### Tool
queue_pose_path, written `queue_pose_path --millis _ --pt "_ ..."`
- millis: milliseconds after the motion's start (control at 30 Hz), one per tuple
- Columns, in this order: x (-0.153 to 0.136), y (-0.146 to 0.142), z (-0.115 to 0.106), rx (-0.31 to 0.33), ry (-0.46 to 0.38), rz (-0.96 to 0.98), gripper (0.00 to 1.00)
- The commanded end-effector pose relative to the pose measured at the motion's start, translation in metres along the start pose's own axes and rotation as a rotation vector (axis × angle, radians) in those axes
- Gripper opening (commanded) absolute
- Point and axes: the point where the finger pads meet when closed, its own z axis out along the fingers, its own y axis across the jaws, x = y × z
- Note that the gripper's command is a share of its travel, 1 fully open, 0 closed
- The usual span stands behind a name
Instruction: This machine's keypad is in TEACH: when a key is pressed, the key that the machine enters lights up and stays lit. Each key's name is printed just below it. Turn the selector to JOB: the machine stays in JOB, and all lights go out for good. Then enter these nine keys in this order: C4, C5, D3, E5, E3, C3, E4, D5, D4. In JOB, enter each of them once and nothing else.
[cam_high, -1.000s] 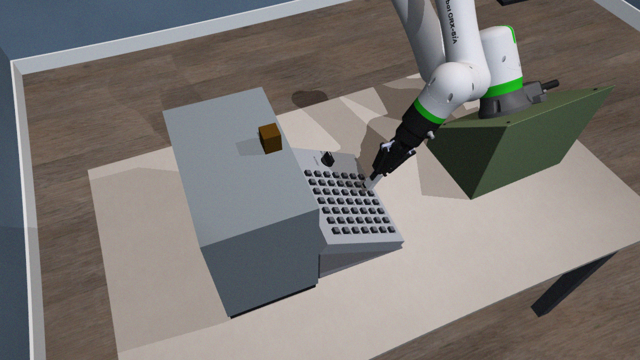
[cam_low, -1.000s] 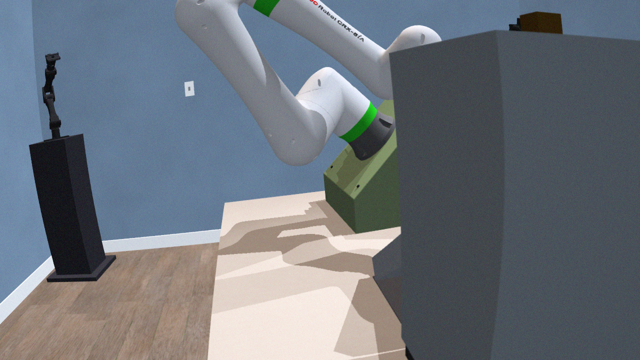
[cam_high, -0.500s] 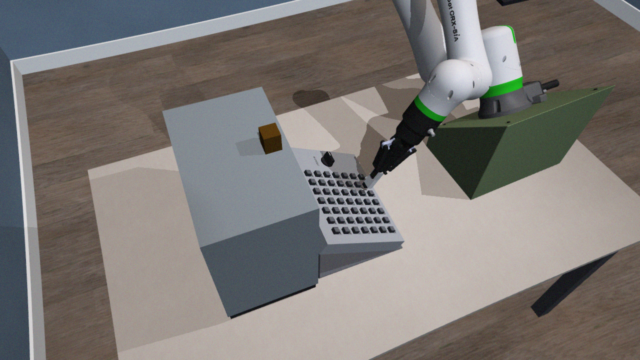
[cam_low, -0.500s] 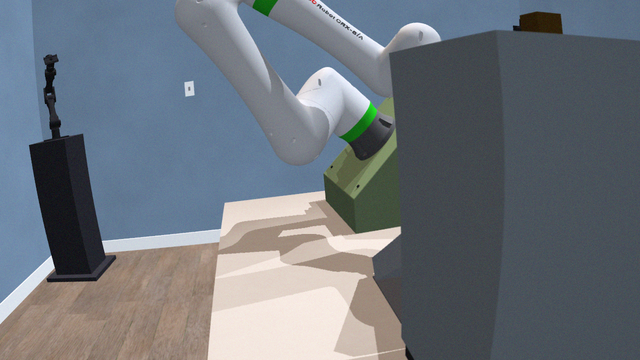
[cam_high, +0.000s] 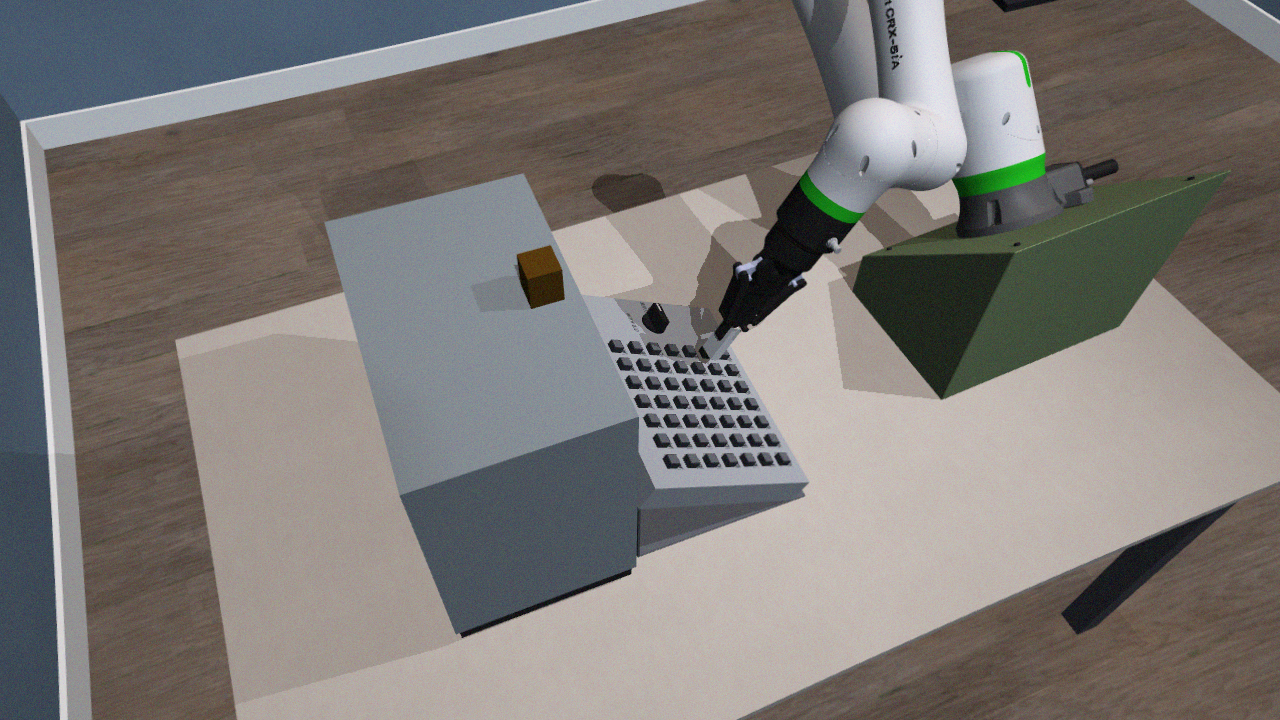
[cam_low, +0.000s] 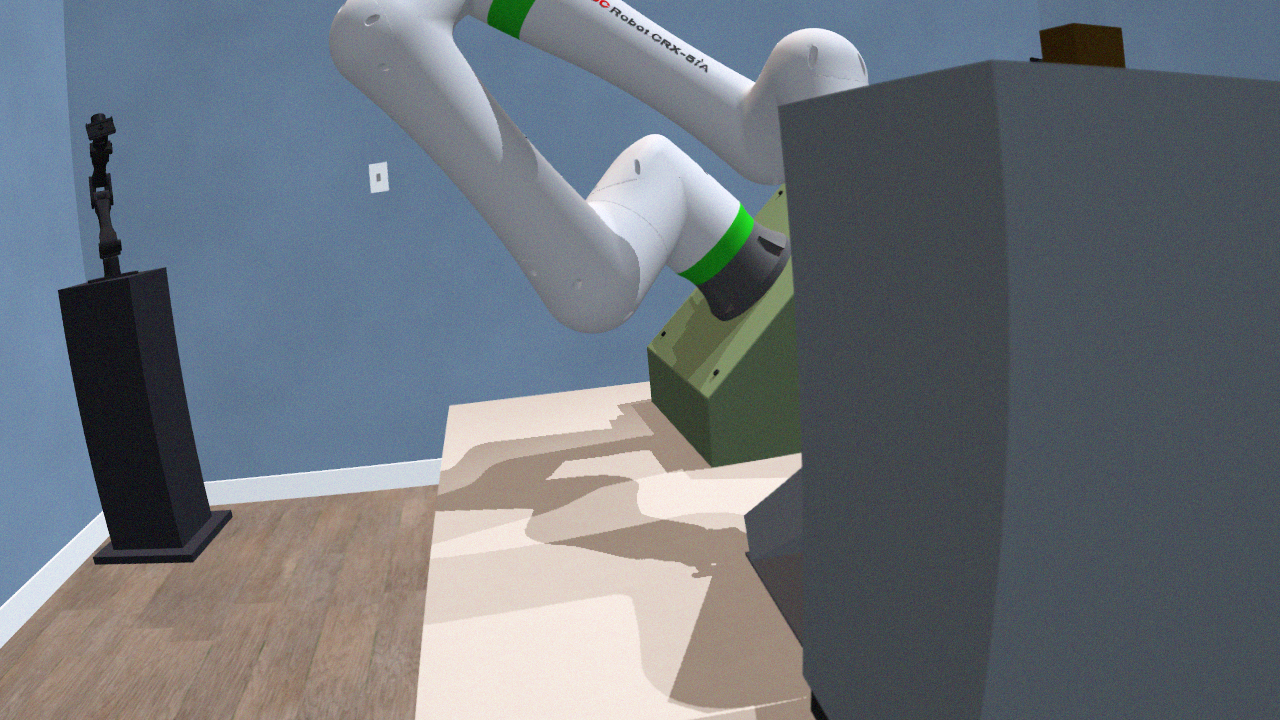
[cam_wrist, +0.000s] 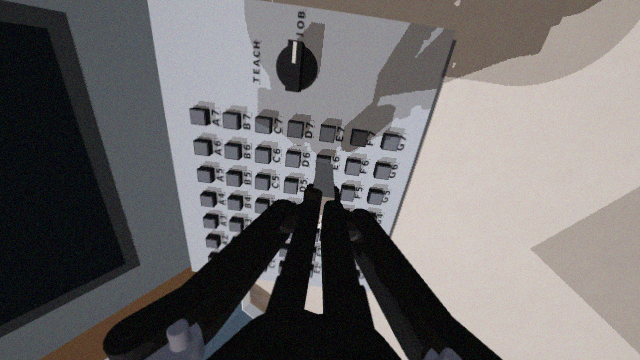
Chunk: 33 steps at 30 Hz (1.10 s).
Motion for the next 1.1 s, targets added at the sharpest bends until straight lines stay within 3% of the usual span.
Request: queue_pose_path --millis 0,500,1067 --pt "0.001 -0.001 0.000 0.001 0.000 0.002 0.00" --pt "0.001 -0.001 0.019 0.001 0.000 0.002 0.00" --pt "0.001 -0.001 0.022 0.001 0.000 0.002 0.00"
